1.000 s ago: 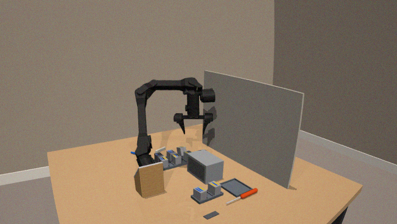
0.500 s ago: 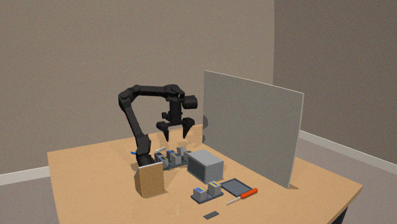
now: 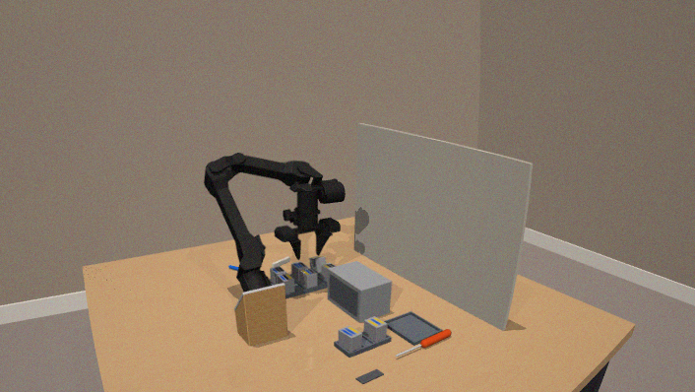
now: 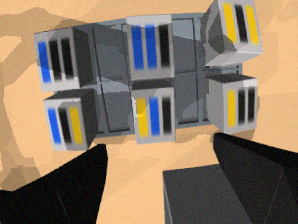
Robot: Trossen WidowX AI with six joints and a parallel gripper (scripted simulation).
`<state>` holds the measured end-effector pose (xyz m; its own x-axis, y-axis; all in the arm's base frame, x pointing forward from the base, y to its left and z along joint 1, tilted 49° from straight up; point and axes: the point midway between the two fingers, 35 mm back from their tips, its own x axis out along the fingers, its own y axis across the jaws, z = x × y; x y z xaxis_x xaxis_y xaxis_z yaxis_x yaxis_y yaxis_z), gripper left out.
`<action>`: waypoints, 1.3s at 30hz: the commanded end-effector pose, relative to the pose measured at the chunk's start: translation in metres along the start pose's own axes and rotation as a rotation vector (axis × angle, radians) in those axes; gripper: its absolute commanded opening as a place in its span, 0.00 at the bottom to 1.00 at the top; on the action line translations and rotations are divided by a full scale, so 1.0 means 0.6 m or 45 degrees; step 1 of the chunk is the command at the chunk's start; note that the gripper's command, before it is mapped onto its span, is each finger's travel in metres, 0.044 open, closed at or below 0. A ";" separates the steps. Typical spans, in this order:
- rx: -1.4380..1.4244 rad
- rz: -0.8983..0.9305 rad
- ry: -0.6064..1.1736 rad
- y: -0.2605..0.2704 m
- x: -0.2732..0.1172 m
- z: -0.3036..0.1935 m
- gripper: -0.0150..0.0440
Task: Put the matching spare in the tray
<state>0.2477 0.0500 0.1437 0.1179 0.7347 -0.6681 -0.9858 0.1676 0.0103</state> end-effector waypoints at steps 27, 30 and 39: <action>0.006 0.000 0.001 -0.005 0.067 -0.002 0.76; 0.006 0.000 0.001 -0.005 0.075 -0.002 0.76; 0.006 -0.001 -0.001 -0.004 0.099 -0.001 0.76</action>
<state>0.2577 0.0877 0.1086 0.1221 0.7331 -0.6691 -0.9856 0.1691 0.0054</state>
